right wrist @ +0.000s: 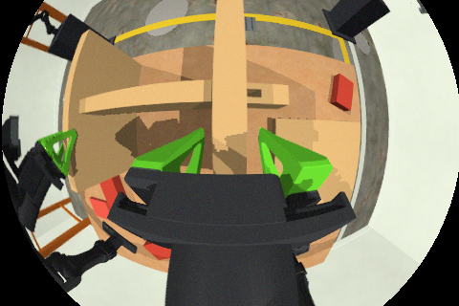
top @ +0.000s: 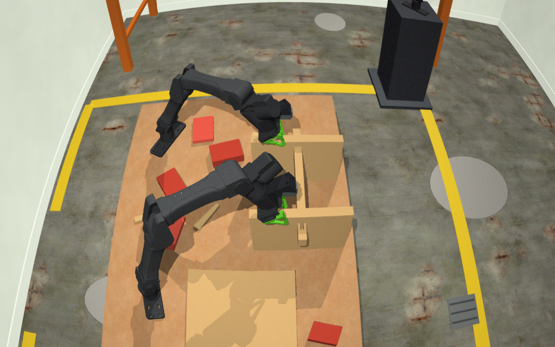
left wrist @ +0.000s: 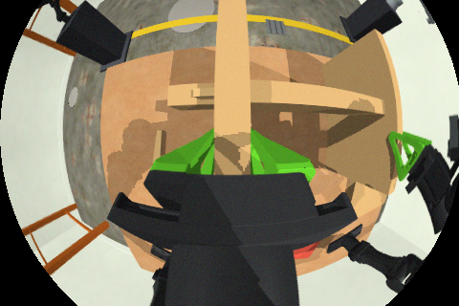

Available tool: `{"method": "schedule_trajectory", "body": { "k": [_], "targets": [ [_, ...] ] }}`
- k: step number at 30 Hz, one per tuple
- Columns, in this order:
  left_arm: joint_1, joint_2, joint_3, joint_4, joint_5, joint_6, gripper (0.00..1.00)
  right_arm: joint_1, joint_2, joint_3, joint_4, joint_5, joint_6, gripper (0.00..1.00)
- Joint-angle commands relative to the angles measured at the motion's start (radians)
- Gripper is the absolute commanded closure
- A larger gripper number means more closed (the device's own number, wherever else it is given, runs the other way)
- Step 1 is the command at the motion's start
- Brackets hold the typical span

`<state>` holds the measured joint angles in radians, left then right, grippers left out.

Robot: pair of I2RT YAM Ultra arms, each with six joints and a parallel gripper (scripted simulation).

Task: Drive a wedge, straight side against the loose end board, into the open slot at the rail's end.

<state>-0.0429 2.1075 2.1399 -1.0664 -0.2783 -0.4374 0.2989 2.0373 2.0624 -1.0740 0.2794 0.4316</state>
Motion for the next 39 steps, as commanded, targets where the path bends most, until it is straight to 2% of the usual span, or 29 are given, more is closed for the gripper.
{"method": "schedule_trajectory", "body": {
  "k": [1,10,11,26,37,38,39],
  "targets": [
    [-0.001,-0.054,0.028,0.039,-0.015,0.007,1.0,-0.009,-0.032,-0.036,0.037,0.011,0.009,0.42],
    [-0.001,-0.054,0.028,0.039,-0.015,0.007,1.0,-0.009,-0.042,-0.066,0.067,0.011,0.008,0.42],
    [-0.001,-0.054,0.028,0.039,-0.015,0.007,1.0,-0.01,-0.046,-0.073,0.067,0.011,0.008,1.0],
    [-0.001,-0.054,0.028,0.039,-0.015,0.007,1.0,-0.009,-0.048,-0.06,0.068,0.011,0.006,1.0],
    [-0.05,-0.063,0.031,0.088,0.093,0.008,1.0,-0.009,-0.048,-0.06,0.068,0.011,0.006,1.0],
    [-0.061,-0.006,0.038,0.079,0.093,-0.019,1.0,-0.009,-0.048,-0.06,0.068,0.011,0.006,1.0],
    [-0.064,-0.013,0.042,0.093,0.107,-0.005,1.0,-0.009,-0.048,-0.06,0.068,0.011,0.006,1.0]
  ]
}}
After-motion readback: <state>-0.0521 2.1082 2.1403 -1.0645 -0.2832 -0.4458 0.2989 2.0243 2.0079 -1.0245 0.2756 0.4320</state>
